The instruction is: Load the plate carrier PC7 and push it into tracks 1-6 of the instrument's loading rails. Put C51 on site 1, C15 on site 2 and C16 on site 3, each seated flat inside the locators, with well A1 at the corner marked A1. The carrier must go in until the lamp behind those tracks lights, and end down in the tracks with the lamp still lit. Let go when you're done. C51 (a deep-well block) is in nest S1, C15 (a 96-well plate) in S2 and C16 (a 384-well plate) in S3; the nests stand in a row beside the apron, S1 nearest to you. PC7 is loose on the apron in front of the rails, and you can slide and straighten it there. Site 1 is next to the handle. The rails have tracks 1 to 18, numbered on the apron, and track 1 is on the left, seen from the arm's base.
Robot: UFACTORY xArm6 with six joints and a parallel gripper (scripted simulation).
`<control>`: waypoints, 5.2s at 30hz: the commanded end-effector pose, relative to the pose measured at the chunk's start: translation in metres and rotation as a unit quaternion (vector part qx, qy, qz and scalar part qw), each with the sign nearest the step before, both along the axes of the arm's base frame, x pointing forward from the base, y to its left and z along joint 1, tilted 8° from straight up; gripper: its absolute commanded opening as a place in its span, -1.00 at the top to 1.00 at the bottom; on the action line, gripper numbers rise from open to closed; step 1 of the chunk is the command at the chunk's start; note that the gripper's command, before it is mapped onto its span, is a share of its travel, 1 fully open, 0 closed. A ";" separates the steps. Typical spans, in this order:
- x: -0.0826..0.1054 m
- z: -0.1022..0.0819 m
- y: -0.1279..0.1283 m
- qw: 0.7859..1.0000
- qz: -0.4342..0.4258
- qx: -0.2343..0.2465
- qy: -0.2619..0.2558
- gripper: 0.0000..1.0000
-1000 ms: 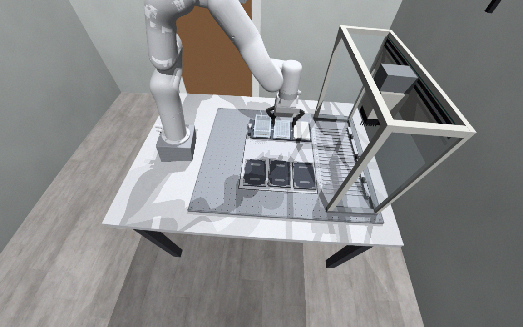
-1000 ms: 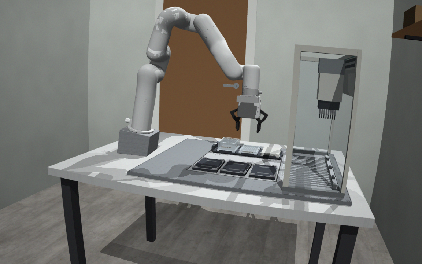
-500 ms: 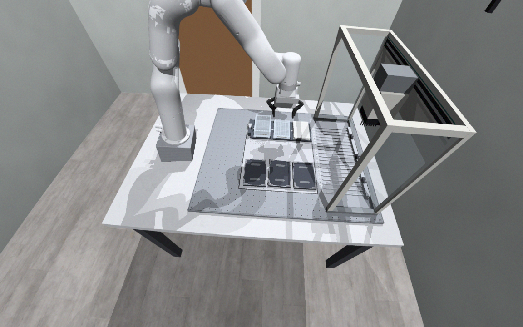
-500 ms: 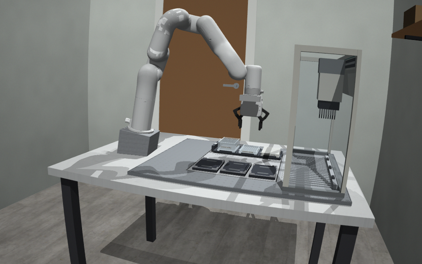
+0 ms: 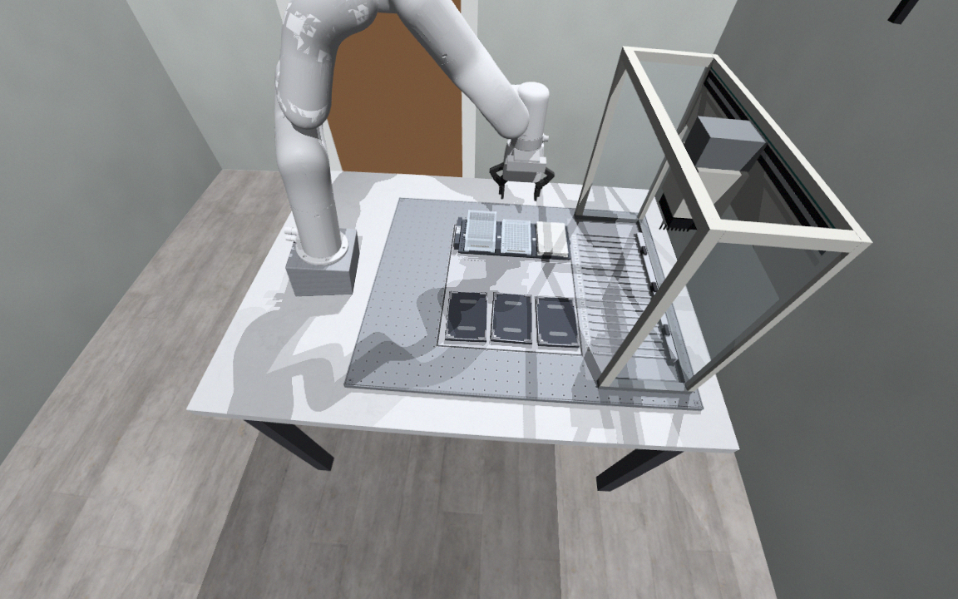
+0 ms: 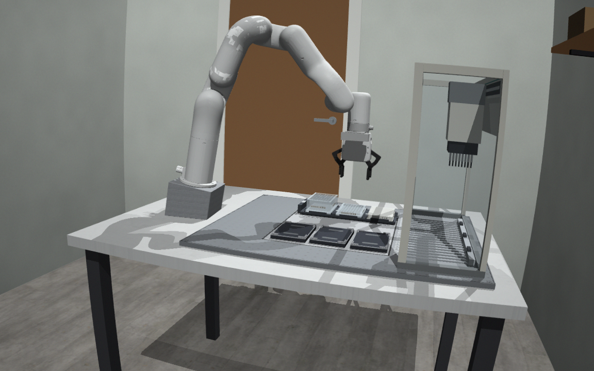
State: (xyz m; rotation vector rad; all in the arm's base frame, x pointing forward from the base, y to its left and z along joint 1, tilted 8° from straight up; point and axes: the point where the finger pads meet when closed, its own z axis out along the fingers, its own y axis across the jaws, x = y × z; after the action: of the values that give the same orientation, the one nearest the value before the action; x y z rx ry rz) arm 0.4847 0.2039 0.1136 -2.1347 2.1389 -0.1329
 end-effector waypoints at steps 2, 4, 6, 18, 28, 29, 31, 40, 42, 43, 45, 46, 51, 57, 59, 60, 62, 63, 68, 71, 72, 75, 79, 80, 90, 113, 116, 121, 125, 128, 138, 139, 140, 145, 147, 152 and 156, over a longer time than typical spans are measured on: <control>0.002 0.002 0.029 1.000 0.000 0.000 -0.002 -1.00; 0.002 0.003 0.039 1.000 0.000 0.000 -0.002 -1.00; 0.002 0.003 0.049 1.000 0.000 0.000 -0.002 -1.00; 0.002 0.003 0.055 1.000 0.000 0.000 -0.002 -1.00; 0.002 0.000 0.055 1.000 0.000 0.000 -0.002 -1.00; 0.002 -0.002 0.055 1.000 0.000 0.000 -0.002 -1.00; 0.003 -0.005 0.055 1.000 0.000 0.000 -0.002 -1.00; 0.005 -0.020 0.055 1.000 0.000 0.000 -0.002 -1.00; 0.006 -0.023 0.055 1.000 0.000 0.000 -0.002 -1.00; 0.006 -0.023 0.055 1.000 0.000 0.000 -0.002 -1.00; 0.006 -0.025 0.055 1.000 0.000 0.000 -0.002 -1.00; 0.006 -0.027 0.055 1.000 0.000 0.000 -0.002 -1.00; 0.007 -0.035 0.056 1.000 0.000 0.000 -0.002 -1.00; 0.009 -0.045 0.056 1.000 0.000 0.000 -0.002 -1.00; 0.009 -0.048 0.056 1.000 0.000 0.000 -0.002 -1.00; 0.009 -0.048 0.056 1.000 0.000 0.000 -0.002 -1.00; 0.010 -0.050 0.056 1.000 0.000 0.000 -0.002 -1.00; 0.010 -0.052 0.056 1.000 0.000 0.000 -0.002 -1.00; 0.011 -0.060 0.056 1.000 0.000 0.000 -0.002 -1.00; 0.012 -0.065 0.056 1.000 0.000 0.000 -0.002 -1.00; 0.012 -0.066 0.056 1.000 0.000 0.000 -0.002 -1.00; 0.013 -0.071 0.056 1.000 0.000 0.000 -0.002 -1.00; 0.013 -0.075 0.056 1.000 0.000 0.000 -0.002 -1.00; 0.013 -0.076 0.056 1.000 0.000 0.000 -0.002 -1.00; 0.016 -0.091 0.057 1.000 0.000 0.000 -0.002 -1.00; 0.017 -0.098 0.057 1.000 0.000 0.000 -0.002 -1.00; 0.017 -0.100 0.057 1.000 0.000 0.000 -0.002 -1.00; 0.017 -0.104 0.057 1.000 0.000 0.000 -0.002 -1.00; 0.018 -0.106 0.057 1.000 0.000 0.000 -0.002 -1.00; 0.018 -0.107 0.057 1.000 0.000 0.000 -0.002 -1.00; 0.019 -0.111 0.057 1.000 0.000 0.000 -0.002 -1.00; 0.019 -0.111 0.057 1.000 0.000 0.000 -0.002 -1.00; 0.019 -0.111 0.057 1.000 0.000 0.000 -0.002 -1.00; 0.019 -0.111 0.057 1.000 0.000 0.000 -0.002 -1.00; 0.019 -0.111 0.057 1.000 0.000 0.000 -0.002 -1.00; 0.019 -0.111 0.054 1.000 0.000 0.000 -0.002 -1.00; 0.019 -0.111 0.052 1.000 0.000 0.000 -0.002 -1.00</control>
State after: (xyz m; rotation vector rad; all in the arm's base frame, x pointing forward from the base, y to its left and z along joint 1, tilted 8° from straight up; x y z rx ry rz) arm 0.5019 0.2569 0.0006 -2.1352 2.1407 -0.1344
